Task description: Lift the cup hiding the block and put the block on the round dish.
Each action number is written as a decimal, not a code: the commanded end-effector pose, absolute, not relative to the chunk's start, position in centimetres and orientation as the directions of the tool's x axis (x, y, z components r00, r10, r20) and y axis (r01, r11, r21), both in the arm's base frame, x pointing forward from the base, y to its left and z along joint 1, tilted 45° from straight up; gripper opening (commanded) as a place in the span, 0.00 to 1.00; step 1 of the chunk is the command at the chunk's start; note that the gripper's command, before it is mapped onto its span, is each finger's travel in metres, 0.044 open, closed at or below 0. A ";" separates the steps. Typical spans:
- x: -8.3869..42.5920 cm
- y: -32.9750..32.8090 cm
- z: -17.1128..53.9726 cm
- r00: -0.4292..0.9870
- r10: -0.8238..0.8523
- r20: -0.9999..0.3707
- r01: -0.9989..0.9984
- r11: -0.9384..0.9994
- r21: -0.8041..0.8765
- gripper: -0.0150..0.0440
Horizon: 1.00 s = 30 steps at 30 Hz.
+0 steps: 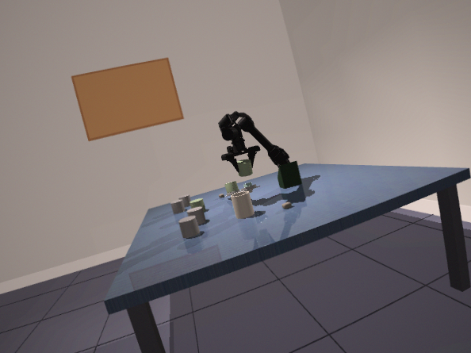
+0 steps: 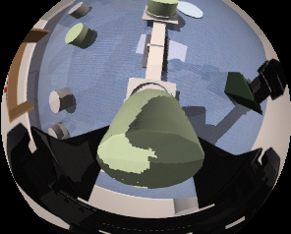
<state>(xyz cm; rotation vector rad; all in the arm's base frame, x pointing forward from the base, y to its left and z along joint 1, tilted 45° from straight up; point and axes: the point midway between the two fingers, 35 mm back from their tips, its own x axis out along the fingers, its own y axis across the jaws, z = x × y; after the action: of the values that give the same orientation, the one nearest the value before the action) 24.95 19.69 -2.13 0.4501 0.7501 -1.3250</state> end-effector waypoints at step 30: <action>24.9 19.8 -2.0 0.065 -0.698 -0.713 0.971 0.210 -0.118 0.25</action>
<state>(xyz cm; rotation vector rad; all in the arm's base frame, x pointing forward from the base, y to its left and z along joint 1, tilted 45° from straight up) 24.92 19.76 -2.01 0.4506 0.7495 -1.3265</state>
